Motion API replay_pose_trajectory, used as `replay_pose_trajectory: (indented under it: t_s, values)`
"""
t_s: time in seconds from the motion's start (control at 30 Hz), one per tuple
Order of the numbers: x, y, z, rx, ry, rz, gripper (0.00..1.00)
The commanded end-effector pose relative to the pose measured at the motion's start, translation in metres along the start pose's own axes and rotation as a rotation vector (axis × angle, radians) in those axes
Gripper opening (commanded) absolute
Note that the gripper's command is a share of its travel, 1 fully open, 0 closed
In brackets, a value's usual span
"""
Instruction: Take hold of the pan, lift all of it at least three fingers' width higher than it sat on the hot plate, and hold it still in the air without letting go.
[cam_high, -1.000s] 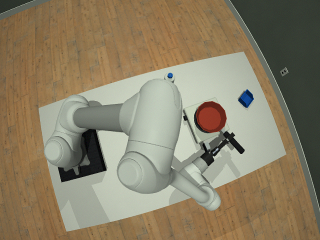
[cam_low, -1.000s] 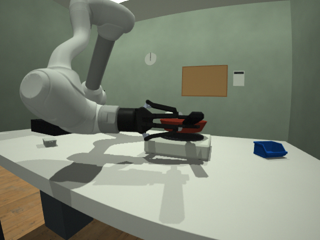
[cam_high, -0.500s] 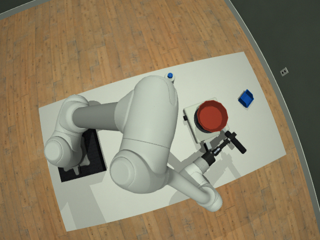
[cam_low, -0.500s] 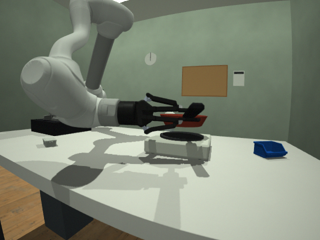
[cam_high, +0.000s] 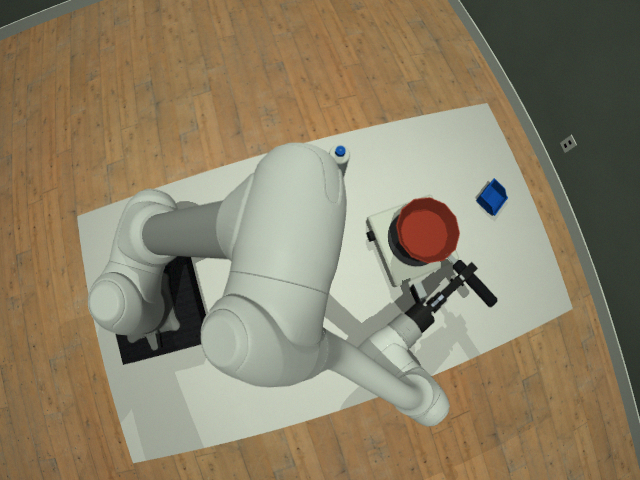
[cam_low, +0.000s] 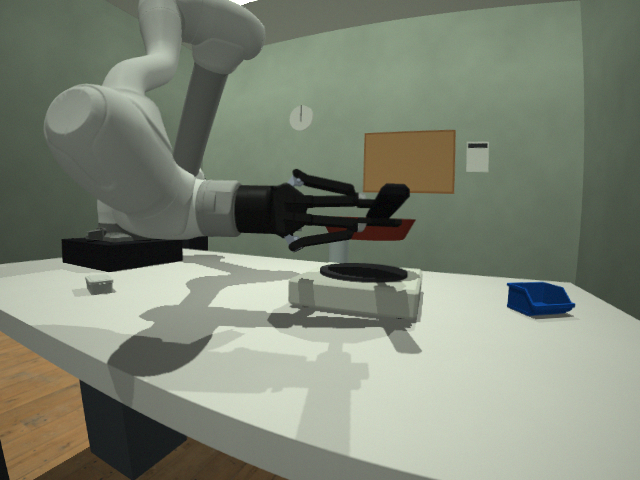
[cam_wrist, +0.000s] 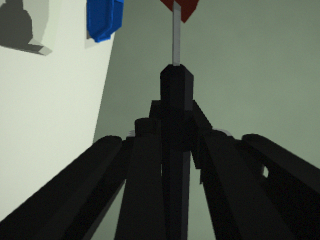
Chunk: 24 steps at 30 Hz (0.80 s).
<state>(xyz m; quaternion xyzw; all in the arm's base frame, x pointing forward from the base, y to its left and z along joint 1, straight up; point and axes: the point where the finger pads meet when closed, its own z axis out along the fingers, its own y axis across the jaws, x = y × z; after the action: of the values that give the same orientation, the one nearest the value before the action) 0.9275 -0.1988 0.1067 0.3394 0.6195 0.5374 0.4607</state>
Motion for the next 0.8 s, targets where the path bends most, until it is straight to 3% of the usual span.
replay_pose_trajectory:
  t_s: [0.0,0.77]
  values:
    - [0.005,0.007,0.000,0.001,0.009,0.004,0.10]
    - [-0.004,0.044,0.000,0.001,0.009,0.003,0.10]
